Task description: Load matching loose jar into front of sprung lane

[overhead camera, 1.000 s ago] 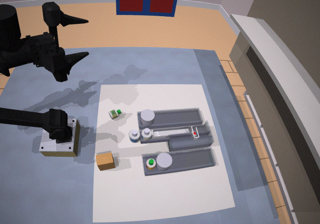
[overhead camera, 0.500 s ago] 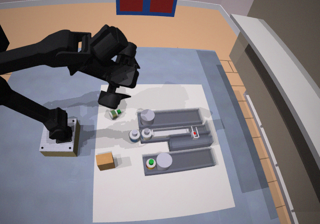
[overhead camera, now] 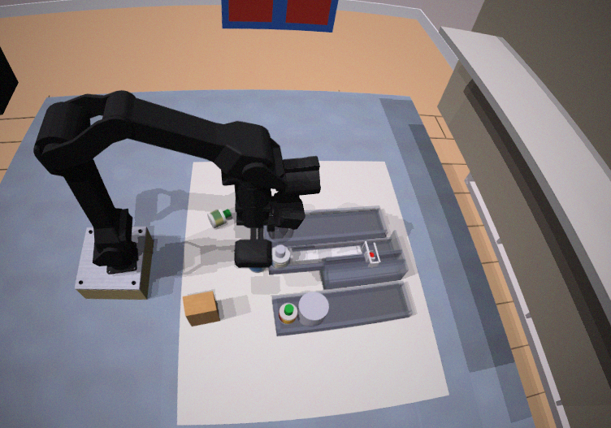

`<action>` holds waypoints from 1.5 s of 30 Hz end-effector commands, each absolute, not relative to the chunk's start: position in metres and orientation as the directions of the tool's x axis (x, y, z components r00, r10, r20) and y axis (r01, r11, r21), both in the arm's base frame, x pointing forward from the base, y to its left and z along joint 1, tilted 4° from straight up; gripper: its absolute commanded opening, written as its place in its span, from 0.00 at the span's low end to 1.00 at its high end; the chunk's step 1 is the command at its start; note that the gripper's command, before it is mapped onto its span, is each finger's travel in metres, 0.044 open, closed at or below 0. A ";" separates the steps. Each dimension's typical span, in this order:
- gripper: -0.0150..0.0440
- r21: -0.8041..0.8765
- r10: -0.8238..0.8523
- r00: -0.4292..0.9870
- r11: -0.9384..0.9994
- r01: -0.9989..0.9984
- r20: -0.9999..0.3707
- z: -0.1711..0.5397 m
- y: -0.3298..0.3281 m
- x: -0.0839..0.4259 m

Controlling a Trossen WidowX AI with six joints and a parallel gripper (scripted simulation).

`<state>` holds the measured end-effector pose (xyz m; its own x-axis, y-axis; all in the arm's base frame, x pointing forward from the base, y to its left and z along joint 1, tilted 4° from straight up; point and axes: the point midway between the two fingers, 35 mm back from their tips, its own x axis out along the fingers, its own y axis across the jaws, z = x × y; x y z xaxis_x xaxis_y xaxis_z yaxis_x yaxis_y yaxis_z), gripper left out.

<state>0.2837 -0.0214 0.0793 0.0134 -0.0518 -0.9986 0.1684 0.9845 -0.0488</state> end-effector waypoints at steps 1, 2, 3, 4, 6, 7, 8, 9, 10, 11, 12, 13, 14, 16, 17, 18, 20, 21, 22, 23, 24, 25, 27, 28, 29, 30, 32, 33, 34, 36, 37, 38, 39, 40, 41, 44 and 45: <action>1.00 -0.064 -0.064 -0.002 0.988 0.142 -0.998 0.076 -0.024 0.288; 1.00 -0.064 -0.064 -0.002 0.988 0.142 -0.998 0.074 -0.024 0.288; 1.00 -0.064 -0.064 -0.002 0.988 0.142 -0.998 0.067 -0.025 0.289; 1.00 -0.064 -0.064 -0.002 0.988 0.142 -0.998 0.056 -0.026 0.289; 1.00 -0.064 -0.064 -0.002 0.988 0.142 -0.998 0.046 -0.027 0.289; 1.00 -0.064 -0.064 -0.002 0.988 0.142 -0.998 0.046 -0.027 0.289; 1.00 -0.064 -0.064 -0.002 0.988 0.142 -0.998 0.046 -0.027 0.289; 1.00 -0.064 -0.064 -0.002 0.988 0.142 -0.998 0.046 -0.027 0.289; 1.00 -0.064 -0.064 -0.002 0.988 0.142 -0.998 0.044 -0.027 0.289; 1.00 -0.064 -0.064 -0.002 0.988 0.142 -0.998 0.041 -0.026 0.289; 1.00 -0.064 -0.064 -0.002 0.988 0.142 -0.998 0.040 -0.026 0.289; 1.00 -0.064 -0.064 -0.002 0.988 0.142 -0.998 0.037 -0.027 0.289; 1.00 -0.064 -0.064 -0.002 0.988 0.142 -0.998 0.031 -0.027 0.289; 1.00 -0.064 -0.064 -0.002 0.988 0.142 -0.998 0.026 -0.027 0.289; 1.00 -0.064 -0.064 -0.002 0.988 0.142 -0.998 0.026 -0.027 0.289; 1.00 -0.064 -0.064 -0.002 0.988 0.142 -0.998 0.026 -0.027 0.289; 1.00 -0.064 -0.064 -0.002 0.988 0.142 -0.998 0.025 -0.027 0.289; 1.00 -0.064 -0.064 -0.002 0.988 0.142 -0.998 0.024 -0.027 0.289; 1.00 -0.064 -0.064 -0.002 0.988 0.142 -0.998 0.022 -0.027 0.290; 1.00 -0.064 -0.064 -0.002 0.988 0.142 -0.998 0.021 -0.027 0.290; 1.00 -0.064 -0.064 -0.002 0.988 0.142 -0.998 0.019 -0.028 0.290; 1.00 -0.064 -0.064 -0.002 0.988 0.142 -0.998 0.017 -0.028 0.290; 1.00 -0.064 -0.064 -0.003 0.988 0.142 -0.998 0.014 -0.028 0.290; 1.00 -0.064 -0.064 -0.003 0.988 0.142 -0.998 0.013 -0.028 0.290; 1.00 -0.064 -0.064 -0.003 0.988 0.142 -0.998 0.011 -0.028 0.290; 1.00 -0.064 -0.064 -0.003 0.988 0.142 -0.998 0.009 -0.028 0.290; 1.00 -0.064 -0.064 -0.003 0.988 0.142 -0.998 0.006 -0.028 0.290; 1.00 -0.064 -0.064 -0.003 0.988 0.142 -0.998 0.005 -0.028 0.289; 1.00 -0.064 -0.064 -0.003 0.988 0.142 -0.998 0.003 -0.029 0.289; 1.00 -0.064 -0.064 -0.003 0.988 0.142 -0.998 0.000 -0.029 0.289; 1.00 -0.064 -0.064 -0.003 0.988 0.142 -0.998 -0.002 -0.029 0.289; 1.00 -0.064 -0.064 -0.003 0.988 0.142 -0.998 -0.003 -0.029 0.289; 1.00 -0.064 -0.064 -0.003 0.988 0.142 -0.998 -0.004 -0.029 0.289; 1.00 -0.064 -0.064 -0.003 0.988 0.142 -0.998 -0.004 -0.029 0.289; 0.96 -0.064 -0.064 -0.003 0.988 0.142 -0.998 -0.004 -0.029 0.289; 0.82 -0.064 -0.064 -0.003 0.988 0.142 -0.998 -0.004 -0.029 0.289; 0.78 -0.064 -0.064 -0.003 0.988 0.142 -0.998 -0.004 -0.029 0.289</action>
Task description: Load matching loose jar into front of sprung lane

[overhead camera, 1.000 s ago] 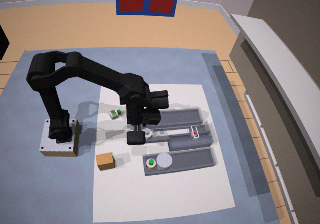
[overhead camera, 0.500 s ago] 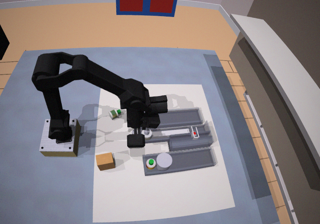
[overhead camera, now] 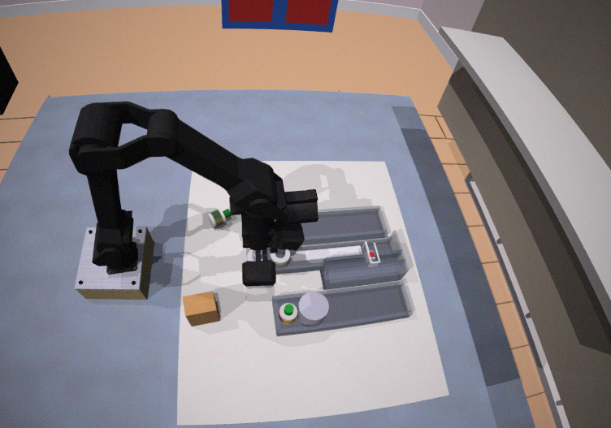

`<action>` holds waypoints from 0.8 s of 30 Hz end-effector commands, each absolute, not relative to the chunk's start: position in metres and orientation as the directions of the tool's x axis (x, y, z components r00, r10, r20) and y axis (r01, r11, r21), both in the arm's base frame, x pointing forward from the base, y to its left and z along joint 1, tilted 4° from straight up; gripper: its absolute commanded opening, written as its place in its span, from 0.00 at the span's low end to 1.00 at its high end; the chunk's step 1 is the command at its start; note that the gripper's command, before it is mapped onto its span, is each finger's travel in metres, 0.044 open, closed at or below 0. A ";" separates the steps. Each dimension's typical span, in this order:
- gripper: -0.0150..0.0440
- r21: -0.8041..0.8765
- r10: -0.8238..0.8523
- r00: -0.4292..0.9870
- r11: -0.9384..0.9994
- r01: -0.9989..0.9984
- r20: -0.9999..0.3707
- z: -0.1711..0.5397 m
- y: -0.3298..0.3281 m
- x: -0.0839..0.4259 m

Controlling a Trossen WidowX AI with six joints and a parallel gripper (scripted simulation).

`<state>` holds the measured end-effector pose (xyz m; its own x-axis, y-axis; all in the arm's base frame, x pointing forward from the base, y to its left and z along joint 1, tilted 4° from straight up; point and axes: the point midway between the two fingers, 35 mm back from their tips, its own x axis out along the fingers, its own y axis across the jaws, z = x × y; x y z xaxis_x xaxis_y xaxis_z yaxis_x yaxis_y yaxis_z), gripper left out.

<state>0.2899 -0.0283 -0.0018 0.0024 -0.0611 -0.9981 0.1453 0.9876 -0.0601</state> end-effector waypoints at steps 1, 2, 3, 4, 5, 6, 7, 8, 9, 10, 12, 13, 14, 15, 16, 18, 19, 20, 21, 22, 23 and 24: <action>0.73 -0.064 -0.064 -0.003 0.988 0.142 -0.998 -0.004 -0.029 0.289; 0.69 -0.064 -0.064 -0.003 0.988 0.142 -0.998 -0.004 -0.029 0.289; 0.64 -0.064 -0.064 -0.003 0.988 0.142 -0.998 -0.004 -0.029 0.289; 0.60 -0.064 -0.064 -0.003 0.988 0.142 -0.998 -0.004 -0.029 0.289; 0.59 -0.064 -0.064 -0.003 0.988 0.142 -0.998 -0.004 -0.029 0.289; 0.58 -0.064 -0.064 -0.003 0.988 0.142 -0.998 -0.004 -0.029 0.289; 0.57 -0.064 -0.064 -0.003 0.988 0.142 -0.998 -0.004 -0.029 0.289; 0.55 -0.064 -0.064 -0.003 0.988 0.142 -0.998 -0.004 -0.029 0.289; 0.54 -0.064 -0.064 -0.003 0.988 0.142 -0.998 -0.004 -0.029 0.289; 0.53 -0.064 -0.064 -0.003 0.988 0.142 -0.998 -0.004 -0.029 0.289; 0.48 -0.064 -0.064 -0.003 0.988 0.142 -0.998 -0.004 -0.029 0.289; 0.43 -0.061 -0.061 -0.004 0.988 0.142 -0.998 -0.004 -0.028 0.289; 0.39 -0.050 -0.049 -0.008 0.989 0.140 -0.999 -0.002 -0.025 0.288; 0.34 -0.033 -0.031 -0.015 0.990 0.137 -0.999 0.000 -0.019 0.287; 0.30 -0.021 -0.019 -0.019 0.991 0.135 -1.000 0.005 -0.015 0.287; 0.25 -0.028 -0.026 -0.017 0.990 0.136 -1.000 0.020 -0.015 0.288; 0.25 -0.031 -0.029 -0.015 0.990 0.136 -0.999 0.027 -0.015 0.288; 0.25 -0.034 -0.033 -0.014 0.990 0.137 -0.999 0.035 -0.015 0.289; 0.25 -0.038 -0.036 -0.013 0.990 0.137 -0.999 0.042 -0.015 0.289; 0.25 -0.041 -0.040 -0.012 0.990 0.138 -0.999 0.050 -0.015 0.288; 0.25 -0.044 -0.043 -0.010 0.989 0.139 -0.999 0.058 -0.015 0.288; 0.25 -0.048 -0.047 -0.009 0.989 0.139 -0.999 0.065 -0.015 0.287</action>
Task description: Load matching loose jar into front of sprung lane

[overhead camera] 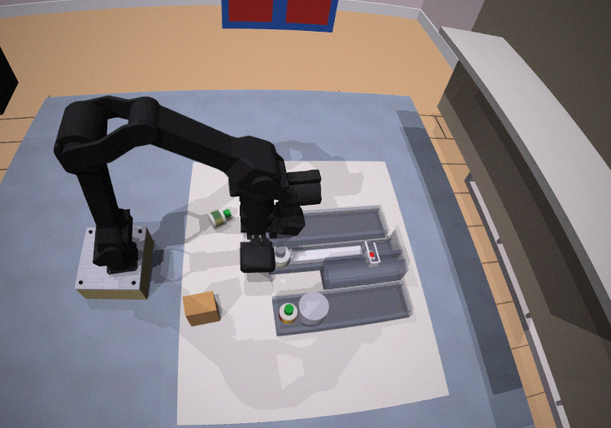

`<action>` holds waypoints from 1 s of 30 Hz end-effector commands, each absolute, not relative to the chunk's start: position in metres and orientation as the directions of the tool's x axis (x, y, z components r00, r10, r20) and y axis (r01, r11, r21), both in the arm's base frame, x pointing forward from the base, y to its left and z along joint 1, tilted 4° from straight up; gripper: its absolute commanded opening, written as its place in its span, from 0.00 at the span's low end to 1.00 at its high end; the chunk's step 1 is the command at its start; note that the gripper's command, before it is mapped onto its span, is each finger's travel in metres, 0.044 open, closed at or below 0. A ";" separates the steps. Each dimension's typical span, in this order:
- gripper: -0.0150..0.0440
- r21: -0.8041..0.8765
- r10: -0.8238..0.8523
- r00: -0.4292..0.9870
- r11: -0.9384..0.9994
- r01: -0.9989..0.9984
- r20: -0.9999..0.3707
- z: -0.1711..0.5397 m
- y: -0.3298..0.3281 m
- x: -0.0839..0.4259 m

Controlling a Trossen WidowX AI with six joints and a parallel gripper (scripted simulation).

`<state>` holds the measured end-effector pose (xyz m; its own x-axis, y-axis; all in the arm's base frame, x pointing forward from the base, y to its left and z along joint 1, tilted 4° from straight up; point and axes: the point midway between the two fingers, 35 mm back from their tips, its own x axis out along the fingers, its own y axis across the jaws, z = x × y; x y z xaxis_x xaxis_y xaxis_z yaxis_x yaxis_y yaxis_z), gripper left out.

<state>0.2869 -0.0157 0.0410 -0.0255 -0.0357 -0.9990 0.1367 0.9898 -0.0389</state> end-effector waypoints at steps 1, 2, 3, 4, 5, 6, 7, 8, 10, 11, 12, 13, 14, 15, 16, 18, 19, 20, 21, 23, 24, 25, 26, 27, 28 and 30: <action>0.25 -0.051 -0.051 -0.007 0.989 0.140 -0.999 0.073 -0.015 0.287; 0.25 -0.055 -0.054 -0.006 0.989 0.141 -0.999 0.081 -0.015 0.285; 0.25 -0.058 -0.058 -0.005 0.988 0.141 -0.998 0.088 -0.015 0.284; 0.25 -0.061 -0.061 -0.004 0.988 0.142 -0.998 0.095 -0.015 0.283; 0.25 -0.063 -0.063 -0.003 0.988 0.142 -0.998 0.098 -0.015 0.282; 0.25 -0.063 -0.063 -0.003 0.988 0.142 -0.998 0.099 -0.015 0.282; 0.25 -0.063 -0.063 -0.003 0.988 0.142 -0.998 0.099 -0.015 0.282; 0.25 -0.063 -0.063 -0.003 0.988 0.142 -0.998 0.099 -0.015 0.282; 0.25 -0.063 -0.063 -0.003 0.988 0.138 -0.998 0.095 -0.015 0.283; 0.25 -0.063 -0.063 -0.003 0.989 0.133 -0.998 0.090 -0.017 0.284; 0.25 -0.063 -0.064 -0.003 0.990 0.127 -0.998 0.084 -0.018 0.285; 0.25 -0.064 -0.064 -0.002 0.991 0.120 -0.998 0.077 -0.019 0.287; 0.25 -0.064 -0.064 -0.002 0.991 0.114 -0.998 0.070 -0.021 0.288; 0.25 -0.064 -0.064 -0.002 0.992 0.107 -0.998 0.064 -0.022 0.289; 0.25 -0.064 -0.064 -0.002 0.993 0.101 -0.998 0.057 -0.024 0.289; 0.25 -0.064 -0.064 -0.002 0.994 0.093 -0.998 0.049 -0.025 0.290; 0.25 -0.064 -0.064 -0.002 0.994 0.092 -0.998 0.048 -0.026 0.290; 0.25 -0.064 -0.064 -0.002 0.994 0.092 -0.998 0.048 -0.026 0.290; 0.25 -0.064 -0.064 -0.002 0.994 0.092 -0.998 0.048 -0.026 0.290; 0.25 -0.064 -0.064 -0.002 0.994 0.092 -0.998 0.046 -0.026 0.290; 0.25 -0.064 -0.064 -0.002 0.994 0.092 -0.998 0.044 -0.026 0.290; 0.25 -0.064 -0.064 -0.002 0.994 0.092 -0.998 0.041 -0.026 0.291; 0.25 -0.064 -0.064 -0.002 0.994 0.092 -0.998 0.038 -0.026 0.291; 0.25 -0.064 -0.064 -0.002 0.994 0.092 -0.998 0.034 -0.027 0.291; 0.25 -0.064 -0.064 -0.002 0.994 0.092 -0.998 0.031 -0.027 0.291; 0.25 -0.064 -0.064 -0.002 0.994 0.092 -0.998 0.025 -0.027 0.291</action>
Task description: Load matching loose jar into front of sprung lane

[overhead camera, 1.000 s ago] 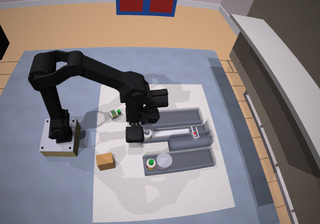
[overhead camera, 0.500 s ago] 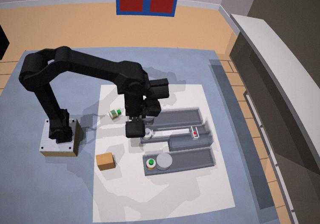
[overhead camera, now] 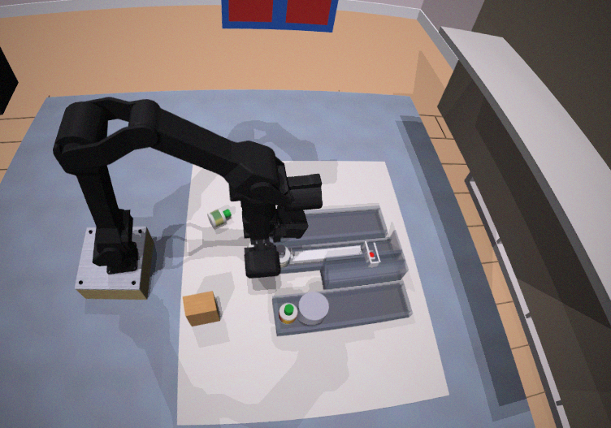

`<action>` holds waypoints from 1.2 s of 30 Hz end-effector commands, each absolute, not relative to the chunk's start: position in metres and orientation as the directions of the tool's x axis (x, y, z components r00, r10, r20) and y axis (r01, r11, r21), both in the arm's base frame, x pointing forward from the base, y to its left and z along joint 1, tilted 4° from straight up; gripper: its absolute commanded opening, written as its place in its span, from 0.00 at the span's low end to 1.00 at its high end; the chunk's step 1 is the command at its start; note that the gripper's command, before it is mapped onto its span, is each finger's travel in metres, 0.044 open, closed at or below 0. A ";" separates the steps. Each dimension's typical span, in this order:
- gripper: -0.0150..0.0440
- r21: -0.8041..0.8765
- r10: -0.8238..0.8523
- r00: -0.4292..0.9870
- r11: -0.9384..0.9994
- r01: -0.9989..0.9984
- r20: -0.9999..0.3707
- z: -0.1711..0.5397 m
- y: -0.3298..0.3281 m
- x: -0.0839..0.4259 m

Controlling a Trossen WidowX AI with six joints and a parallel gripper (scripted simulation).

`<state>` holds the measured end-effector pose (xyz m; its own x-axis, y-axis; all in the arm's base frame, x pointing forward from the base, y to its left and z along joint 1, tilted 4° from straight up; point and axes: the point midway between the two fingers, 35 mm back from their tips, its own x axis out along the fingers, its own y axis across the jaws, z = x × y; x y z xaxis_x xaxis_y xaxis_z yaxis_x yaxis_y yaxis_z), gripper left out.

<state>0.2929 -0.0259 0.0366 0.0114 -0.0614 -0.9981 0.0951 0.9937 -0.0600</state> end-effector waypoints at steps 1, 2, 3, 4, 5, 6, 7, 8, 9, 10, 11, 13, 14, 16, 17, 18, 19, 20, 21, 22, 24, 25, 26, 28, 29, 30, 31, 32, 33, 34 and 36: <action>0.25 -0.064 -0.064 -0.002 0.994 0.092 -0.998 0.025 -0.027 0.291; 0.25 -0.064 -0.064 -0.002 0.994 0.092 -0.998 0.025 -0.027 0.291; 0.25 -0.064 -0.064 -0.002 0.994 0.092 -0.998 0.025 -0.027 0.291; 0.25 -0.064 -0.064 -0.002 0.994 0.092 -0.998 0.025 -0.027 0.291; 0.25 -0.064 -0.064 -0.002 0.994 0.092 -0.998 0.025 -0.027 0.291; 0.25 -0.064 -0.064 -0.002 0.994 0.092 -0.998 0.025 -0.027 0.291; 0.25 -0.064 -0.064 -0.002 0.994 0.092 -0.998 0.025 -0.027 0.291; 0.25 -0.064 -0.064 -0.002 0.994 0.092 -0.998 0.025 -0.027 0.292; 0.25 -0.064 -0.064 -0.002 0.994 0.092 -0.998 0.025 -0.027 0.292; 0.25 -0.064 -0.064 -0.002 0.994 0.092 -0.998 0.025 -0.027 0.292; 0.25 -0.064 -0.064 -0.002 0.994 0.092 -0.998 0.025 -0.027 0.293; 0.25 -0.064 -0.064 -0.002 0.994 0.092 -0.998 0.025 -0.028 0.294; 0.25 -0.064 -0.064 -0.002 0.994 0.092 -0.998 0.025 -0.028 0.294; 0.25 -0.064 -0.064 -0.002 0.994 0.092 -0.998 0.025 -0.028 0.295; 0.25 -0.064 -0.064 -0.002 0.994 0.092 -0.998 0.025 -0.028 0.295; 0.25 -0.064 -0.064 -0.002 0.994 0.092 -0.998 0.025 -0.028 0.296; 0.25 -0.064 -0.064 -0.002 0.994 0.092 -0.998 0.025 -0.028 0.296; 0.25 -0.064 -0.064 -0.002 0.994 0.092 -0.998 0.025 -0.028 0.297; 0.25 -0.064 -0.064 -0.002 0.994 0.092 -0.998 0.025 -0.028 0.297; 0.25 -0.064 -0.064 -0.002 0.994 0.092 -0.998 0.025 -0.028 0.297; 0.25 -0.064 -0.064 -0.002 0.994 0.092 -0.998 0.025 -0.028 0.298; 0.25 -0.064 -0.064 -0.002 0.994 0.092 -0.998 0.025 -0.028 0.299; 0.25 -0.064 -0.064 -0.002 0.994 0.092 -0.998 0.025 -0.028 0.299; 0.25 -0.064 -0.064 -0.002 0.994 0.092 -0.998 0.025 -0.028 0.300; 0.25 -0.064 -0.064 -0.002 0.994 0.092 -0.998 0.025 -0.028 0.300; 0.25 -0.064 -0.064 -0.002 0.994 0.092 -0.998 0.025 -0.028 0.301; 0.25 -0.064 -0.064 -0.002 0.994 0.092 -0.998 0.025 -0.028 0.301; 0.25 -0.064 -0.064 -0.002 0.994 0.092 -0.998 0.025 -0.028 0.302; 0.25 -0.064 -0.064 -0.002 0.994 0.092 -0.998 0.025 -0.028 0.302; 0.25 -0.064 -0.064 -0.002 0.994 0.092 -0.998 0.025 -0.028 0.302; 0.25 -0.064 -0.064 -0.002 0.994 0.092 -0.998 0.025 -0.028 0.303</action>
<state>0.2973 -0.0273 0.0242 -0.0148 -0.0599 -0.9981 0.0939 0.9937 -0.0610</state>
